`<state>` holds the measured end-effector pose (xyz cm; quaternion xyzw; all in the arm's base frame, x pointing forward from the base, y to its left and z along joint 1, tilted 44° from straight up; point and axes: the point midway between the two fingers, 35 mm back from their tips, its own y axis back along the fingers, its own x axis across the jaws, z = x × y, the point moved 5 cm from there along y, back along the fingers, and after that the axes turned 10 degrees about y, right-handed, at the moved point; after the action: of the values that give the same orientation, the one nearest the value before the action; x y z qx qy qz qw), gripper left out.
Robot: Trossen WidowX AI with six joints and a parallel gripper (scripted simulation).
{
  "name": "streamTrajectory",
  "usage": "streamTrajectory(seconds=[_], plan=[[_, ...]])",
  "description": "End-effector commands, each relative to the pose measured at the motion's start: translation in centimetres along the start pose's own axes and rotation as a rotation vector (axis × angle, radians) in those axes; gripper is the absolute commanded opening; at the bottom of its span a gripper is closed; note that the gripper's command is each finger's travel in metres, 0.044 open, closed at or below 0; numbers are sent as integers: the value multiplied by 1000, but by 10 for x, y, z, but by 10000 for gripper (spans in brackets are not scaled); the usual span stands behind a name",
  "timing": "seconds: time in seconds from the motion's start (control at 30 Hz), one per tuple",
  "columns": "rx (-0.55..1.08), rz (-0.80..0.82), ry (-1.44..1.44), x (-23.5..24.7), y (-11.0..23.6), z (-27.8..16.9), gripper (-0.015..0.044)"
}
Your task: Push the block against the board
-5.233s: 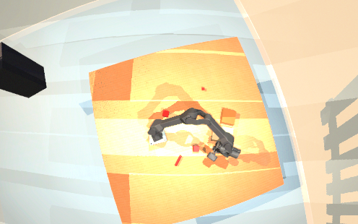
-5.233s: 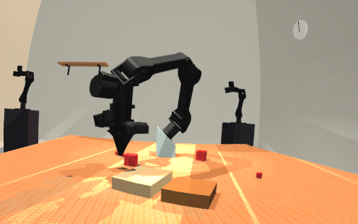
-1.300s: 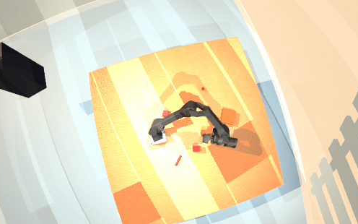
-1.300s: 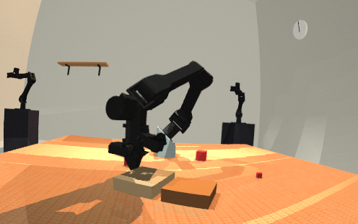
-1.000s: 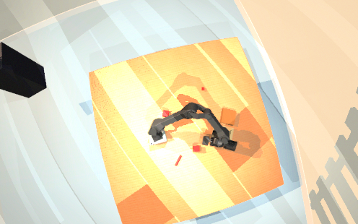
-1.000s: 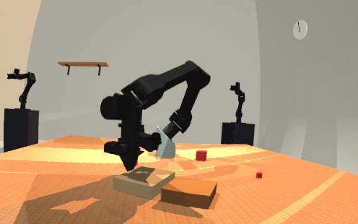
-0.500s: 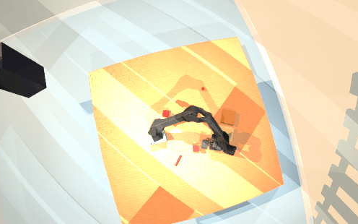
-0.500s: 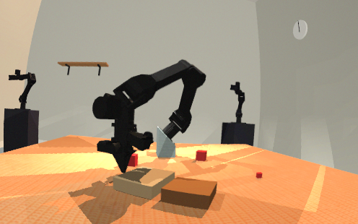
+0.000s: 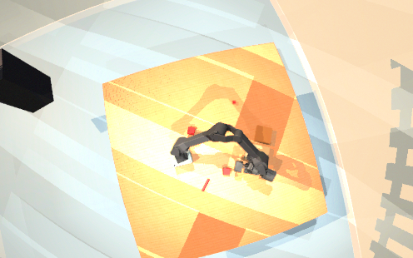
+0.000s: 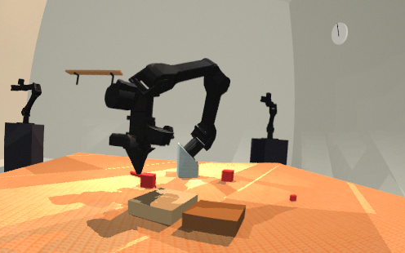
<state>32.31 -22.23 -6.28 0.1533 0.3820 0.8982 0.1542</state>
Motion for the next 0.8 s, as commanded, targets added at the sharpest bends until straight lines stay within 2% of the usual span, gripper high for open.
streamTrajectory(seconds=[0.0, 0.3, 0.43, 0.6, 0.77], plan=[[2, -1, -10, -15, 0, 0, 0], [5, 4, -22, -67, 0, 10, 0], [4, 5, -19, -73, -3, 12, 0], [1, 5, -18, -73, -53, 13, 0], [1, 6, -18, -72, -56, 13, 0]])
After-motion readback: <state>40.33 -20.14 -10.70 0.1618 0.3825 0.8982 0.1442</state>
